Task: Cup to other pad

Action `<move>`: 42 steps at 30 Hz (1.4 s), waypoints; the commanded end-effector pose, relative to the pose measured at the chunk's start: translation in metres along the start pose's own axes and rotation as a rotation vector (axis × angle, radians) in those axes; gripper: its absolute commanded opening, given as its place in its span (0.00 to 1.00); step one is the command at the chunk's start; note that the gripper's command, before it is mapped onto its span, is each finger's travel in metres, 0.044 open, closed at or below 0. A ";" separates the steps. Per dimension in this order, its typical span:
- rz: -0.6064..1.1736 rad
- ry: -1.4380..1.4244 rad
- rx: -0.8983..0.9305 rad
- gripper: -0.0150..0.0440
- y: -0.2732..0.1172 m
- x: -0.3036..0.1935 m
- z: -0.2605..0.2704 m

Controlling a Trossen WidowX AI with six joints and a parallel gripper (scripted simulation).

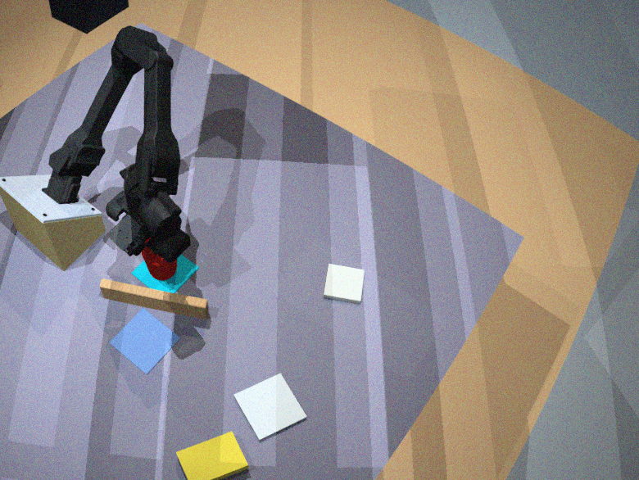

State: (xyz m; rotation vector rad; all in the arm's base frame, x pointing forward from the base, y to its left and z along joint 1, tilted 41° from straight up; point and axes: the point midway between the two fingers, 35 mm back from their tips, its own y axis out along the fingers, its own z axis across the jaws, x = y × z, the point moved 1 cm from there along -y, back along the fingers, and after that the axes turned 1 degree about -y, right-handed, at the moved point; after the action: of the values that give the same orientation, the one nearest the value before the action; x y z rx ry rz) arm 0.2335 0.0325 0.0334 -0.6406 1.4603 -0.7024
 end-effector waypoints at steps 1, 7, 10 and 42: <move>-0.004 -0.004 0.000 0.47 -0.005 0.000 0.000; -0.004 -0.003 -0.001 0.47 -0.013 0.001 0.001; -0.004 -0.003 -0.001 0.47 -0.017 0.001 0.001; 0.002 0.004 0.000 1.00 -0.049 0.001 0.004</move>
State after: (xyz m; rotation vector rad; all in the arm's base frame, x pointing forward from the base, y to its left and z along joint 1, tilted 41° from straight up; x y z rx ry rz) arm 0.2351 0.0045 0.0657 -0.6322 1.4688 -0.6988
